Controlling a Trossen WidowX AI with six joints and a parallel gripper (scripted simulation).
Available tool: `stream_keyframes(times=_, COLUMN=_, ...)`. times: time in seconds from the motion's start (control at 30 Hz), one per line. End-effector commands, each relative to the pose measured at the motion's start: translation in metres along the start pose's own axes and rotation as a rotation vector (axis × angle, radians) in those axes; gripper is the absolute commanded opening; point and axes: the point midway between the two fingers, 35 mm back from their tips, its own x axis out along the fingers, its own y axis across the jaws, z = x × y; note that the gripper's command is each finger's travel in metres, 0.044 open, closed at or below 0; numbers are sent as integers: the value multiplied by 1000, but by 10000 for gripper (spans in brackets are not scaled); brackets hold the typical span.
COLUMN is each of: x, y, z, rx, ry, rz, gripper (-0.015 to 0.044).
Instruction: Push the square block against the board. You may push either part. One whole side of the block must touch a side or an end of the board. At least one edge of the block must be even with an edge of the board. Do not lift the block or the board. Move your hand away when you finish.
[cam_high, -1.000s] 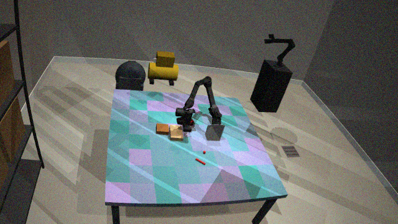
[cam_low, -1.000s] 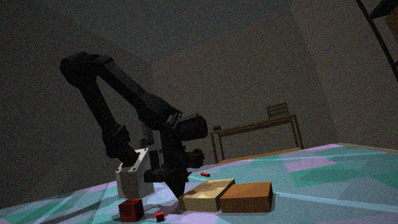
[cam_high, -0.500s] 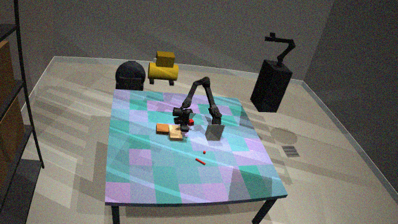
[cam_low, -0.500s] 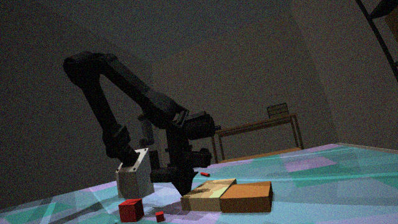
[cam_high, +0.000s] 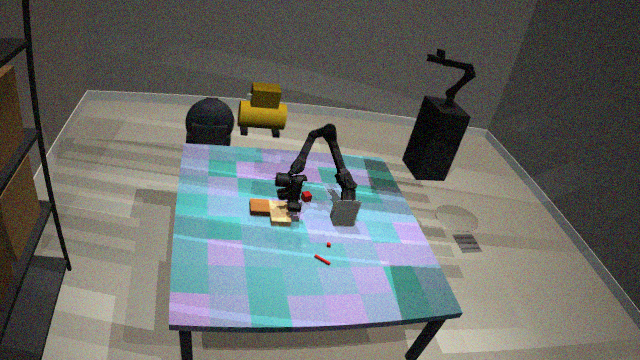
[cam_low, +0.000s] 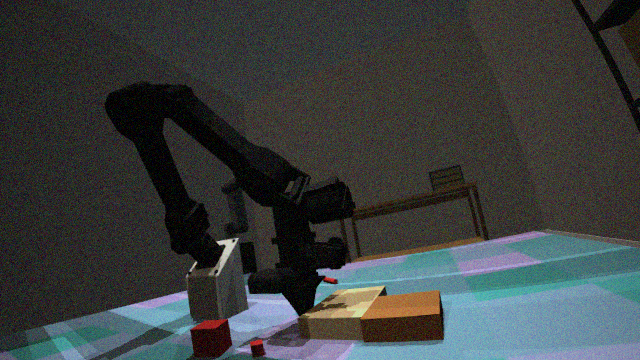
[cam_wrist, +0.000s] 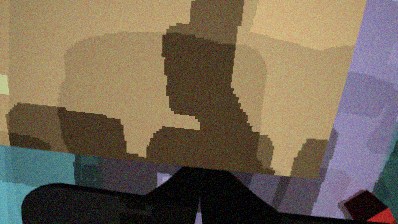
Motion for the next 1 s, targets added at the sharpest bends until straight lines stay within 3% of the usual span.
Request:
stream_keyframes(times=0.0, x=0, y=0, z=-6, rx=-4, ry=1, rz=-1, gripper=0)
stream_keyframes(times=0.87, x=0, y=1, z=-42, rx=-14, ry=10, rz=0, gripper=0)
stream_keyframes(times=0.97, x=-32, y=2, z=-41, rx=-8, ry=5, rz=4, gripper=0)
